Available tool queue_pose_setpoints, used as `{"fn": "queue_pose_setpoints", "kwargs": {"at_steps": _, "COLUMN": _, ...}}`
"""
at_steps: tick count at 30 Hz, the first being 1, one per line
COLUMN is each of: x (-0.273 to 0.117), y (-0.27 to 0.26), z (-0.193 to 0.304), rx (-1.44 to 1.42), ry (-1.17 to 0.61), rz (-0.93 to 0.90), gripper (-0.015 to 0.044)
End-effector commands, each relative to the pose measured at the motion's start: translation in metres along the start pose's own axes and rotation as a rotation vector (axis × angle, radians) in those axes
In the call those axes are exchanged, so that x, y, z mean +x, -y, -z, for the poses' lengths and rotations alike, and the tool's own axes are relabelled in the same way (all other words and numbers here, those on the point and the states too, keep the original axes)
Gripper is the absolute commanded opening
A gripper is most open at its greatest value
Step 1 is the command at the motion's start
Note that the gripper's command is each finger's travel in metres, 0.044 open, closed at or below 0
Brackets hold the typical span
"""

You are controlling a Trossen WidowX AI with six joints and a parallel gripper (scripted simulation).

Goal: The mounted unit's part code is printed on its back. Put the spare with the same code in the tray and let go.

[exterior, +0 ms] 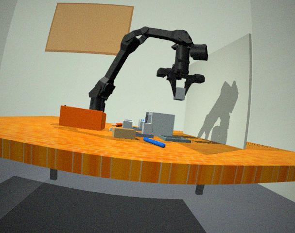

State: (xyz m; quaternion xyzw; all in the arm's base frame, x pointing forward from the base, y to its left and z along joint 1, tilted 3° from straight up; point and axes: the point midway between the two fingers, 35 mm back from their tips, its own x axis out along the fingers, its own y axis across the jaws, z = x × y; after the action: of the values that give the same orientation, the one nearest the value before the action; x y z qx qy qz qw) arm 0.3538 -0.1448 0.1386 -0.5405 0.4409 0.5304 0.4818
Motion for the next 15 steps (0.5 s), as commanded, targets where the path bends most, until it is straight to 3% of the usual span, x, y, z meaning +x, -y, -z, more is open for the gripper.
{"fn": "queue_pose_setpoints", "kwargs": {"at_steps": 1, "x": 0.004, "y": 0.001, "z": 0.0, "rx": -0.005, "ry": 0.004, "rz": 0.001, "gripper": 0.0}}
{"fn": "queue_pose_setpoints", "kwargs": {"at_steps": 15, "x": 0.017, "y": 0.003, "z": 0.001, "rx": -0.005, "ry": 0.004, "rz": 0.002, "gripper": 0.0}}
